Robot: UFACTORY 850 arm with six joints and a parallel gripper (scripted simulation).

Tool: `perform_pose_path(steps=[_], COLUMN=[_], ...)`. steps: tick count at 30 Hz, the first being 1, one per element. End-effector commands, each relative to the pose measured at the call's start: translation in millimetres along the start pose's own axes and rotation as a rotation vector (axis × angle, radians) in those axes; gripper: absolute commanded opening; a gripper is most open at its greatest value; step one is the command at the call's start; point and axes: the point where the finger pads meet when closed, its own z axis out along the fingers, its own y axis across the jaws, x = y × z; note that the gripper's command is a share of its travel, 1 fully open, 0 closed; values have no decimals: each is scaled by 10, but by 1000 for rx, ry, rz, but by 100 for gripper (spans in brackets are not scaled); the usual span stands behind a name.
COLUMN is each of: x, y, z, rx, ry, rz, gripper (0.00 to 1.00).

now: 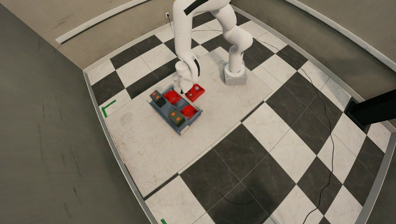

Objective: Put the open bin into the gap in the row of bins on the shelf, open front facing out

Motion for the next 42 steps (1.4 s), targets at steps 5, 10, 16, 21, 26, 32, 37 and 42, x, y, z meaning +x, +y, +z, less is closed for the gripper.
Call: perform_pose_path(steps=[5, 10, 16, 21, 26, 32, 37, 42], x=[0, 0, 0, 0, -4, -20, -20, -20], y=[-6, -6, -6, -6, 0, 26, 26, 26], z=[-5, -5, -5, -5, -6, -9, -9, -9], rx=[6, 5, 5, 5, 5, 6, 6, 6], ry=[16, 14, 14, 14, 15, 16, 16, 16], rz=[17, 16, 16, 16, 19, 31, 31, 31], gripper=[34, 34, 34, 34, 34, 34, 34, 34])
